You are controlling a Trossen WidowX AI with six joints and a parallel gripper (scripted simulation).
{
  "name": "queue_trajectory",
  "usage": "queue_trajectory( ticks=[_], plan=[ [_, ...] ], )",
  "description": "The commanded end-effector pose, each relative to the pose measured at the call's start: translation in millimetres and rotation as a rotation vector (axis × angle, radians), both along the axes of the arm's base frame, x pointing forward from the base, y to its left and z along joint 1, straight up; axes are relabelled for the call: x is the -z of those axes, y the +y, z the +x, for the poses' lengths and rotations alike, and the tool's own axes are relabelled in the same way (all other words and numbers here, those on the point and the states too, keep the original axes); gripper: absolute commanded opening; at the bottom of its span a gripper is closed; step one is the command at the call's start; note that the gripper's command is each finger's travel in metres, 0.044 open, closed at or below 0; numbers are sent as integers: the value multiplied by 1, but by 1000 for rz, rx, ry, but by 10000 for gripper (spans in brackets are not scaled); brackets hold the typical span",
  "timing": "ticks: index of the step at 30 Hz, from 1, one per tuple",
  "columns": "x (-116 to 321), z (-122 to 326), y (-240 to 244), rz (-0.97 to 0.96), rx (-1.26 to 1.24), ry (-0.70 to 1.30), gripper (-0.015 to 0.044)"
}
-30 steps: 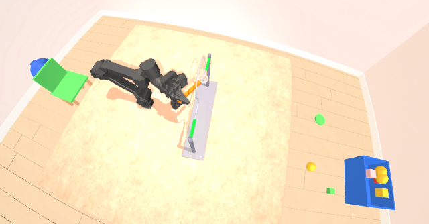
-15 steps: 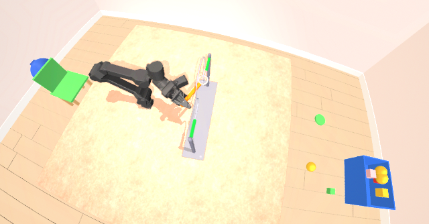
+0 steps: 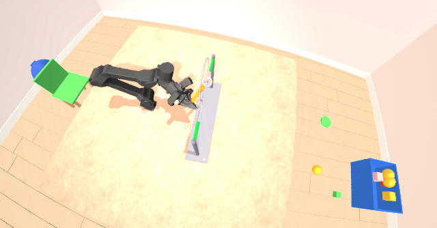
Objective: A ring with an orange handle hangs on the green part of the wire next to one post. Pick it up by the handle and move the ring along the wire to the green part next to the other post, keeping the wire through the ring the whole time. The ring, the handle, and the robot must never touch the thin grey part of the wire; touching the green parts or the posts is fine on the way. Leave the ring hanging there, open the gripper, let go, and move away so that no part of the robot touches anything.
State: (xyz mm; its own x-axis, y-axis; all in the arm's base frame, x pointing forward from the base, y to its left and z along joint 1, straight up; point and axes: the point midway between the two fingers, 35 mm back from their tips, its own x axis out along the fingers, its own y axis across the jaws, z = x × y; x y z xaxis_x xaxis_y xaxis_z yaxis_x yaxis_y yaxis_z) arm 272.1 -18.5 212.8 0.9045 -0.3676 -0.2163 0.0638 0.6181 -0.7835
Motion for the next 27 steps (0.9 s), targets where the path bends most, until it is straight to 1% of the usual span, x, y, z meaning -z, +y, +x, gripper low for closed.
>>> queue_trajectory(
  ticks=[1, 5, 14, 27],
  plan=[
    [13, 3, 9, 102, -19, -8, -150],
    [24, 7, 18, 197, -52, -33, -150],
    [41, 5, 45, 414, -53, -20, -150],
    [53, 1, 84, 672, -49, -1, -150]
  ],
)
